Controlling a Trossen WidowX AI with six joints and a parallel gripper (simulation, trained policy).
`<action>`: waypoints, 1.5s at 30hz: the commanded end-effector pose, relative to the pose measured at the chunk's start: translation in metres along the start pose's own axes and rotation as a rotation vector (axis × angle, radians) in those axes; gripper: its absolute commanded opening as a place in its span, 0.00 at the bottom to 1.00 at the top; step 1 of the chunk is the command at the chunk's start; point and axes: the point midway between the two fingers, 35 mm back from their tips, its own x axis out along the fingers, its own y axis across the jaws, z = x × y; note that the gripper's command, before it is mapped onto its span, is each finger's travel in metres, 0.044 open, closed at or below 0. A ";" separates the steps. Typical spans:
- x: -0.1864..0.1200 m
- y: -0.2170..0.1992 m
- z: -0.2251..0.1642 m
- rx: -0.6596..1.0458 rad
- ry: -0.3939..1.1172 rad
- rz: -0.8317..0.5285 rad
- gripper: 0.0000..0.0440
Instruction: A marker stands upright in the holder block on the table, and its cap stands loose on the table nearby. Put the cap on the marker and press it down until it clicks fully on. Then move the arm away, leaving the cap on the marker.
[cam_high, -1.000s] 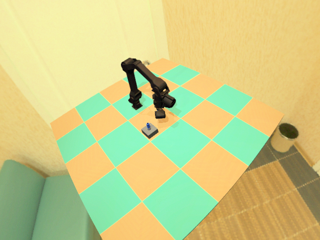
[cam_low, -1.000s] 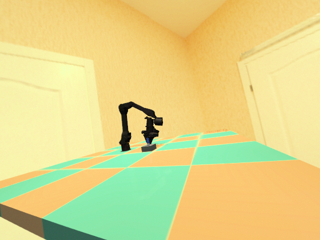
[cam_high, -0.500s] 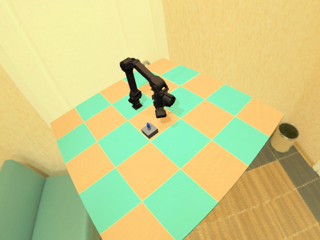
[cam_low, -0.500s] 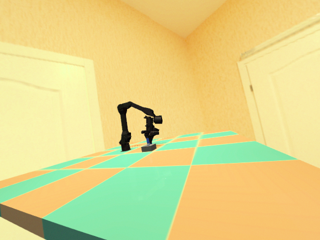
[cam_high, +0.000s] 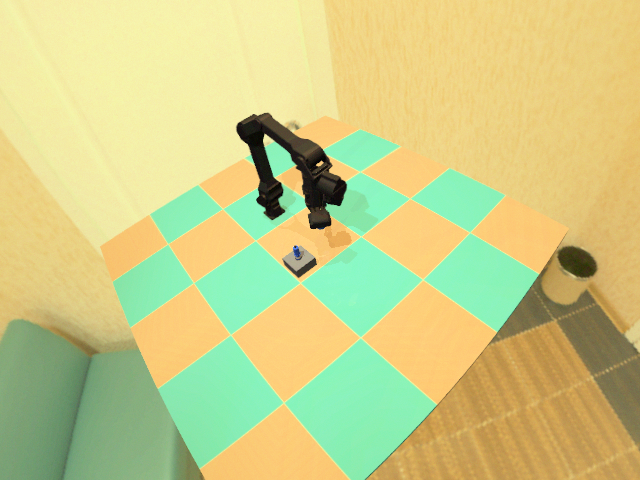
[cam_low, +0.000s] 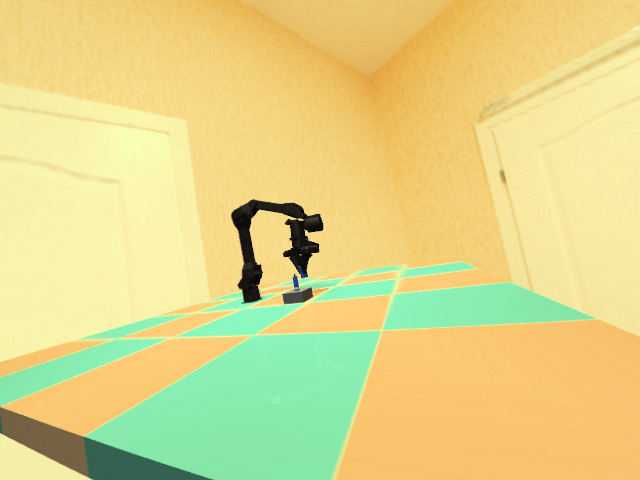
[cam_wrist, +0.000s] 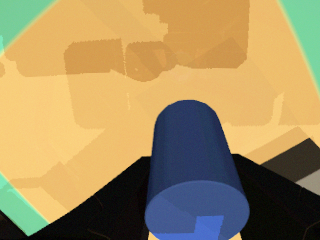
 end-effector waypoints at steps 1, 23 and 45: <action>-0.012 -0.009 -0.005 0.012 -0.010 -0.018 0.16; -0.040 -0.059 -0.048 0.143 -0.022 -0.023 0.10; -0.033 -0.082 -0.091 0.246 -0.021 0.036 0.03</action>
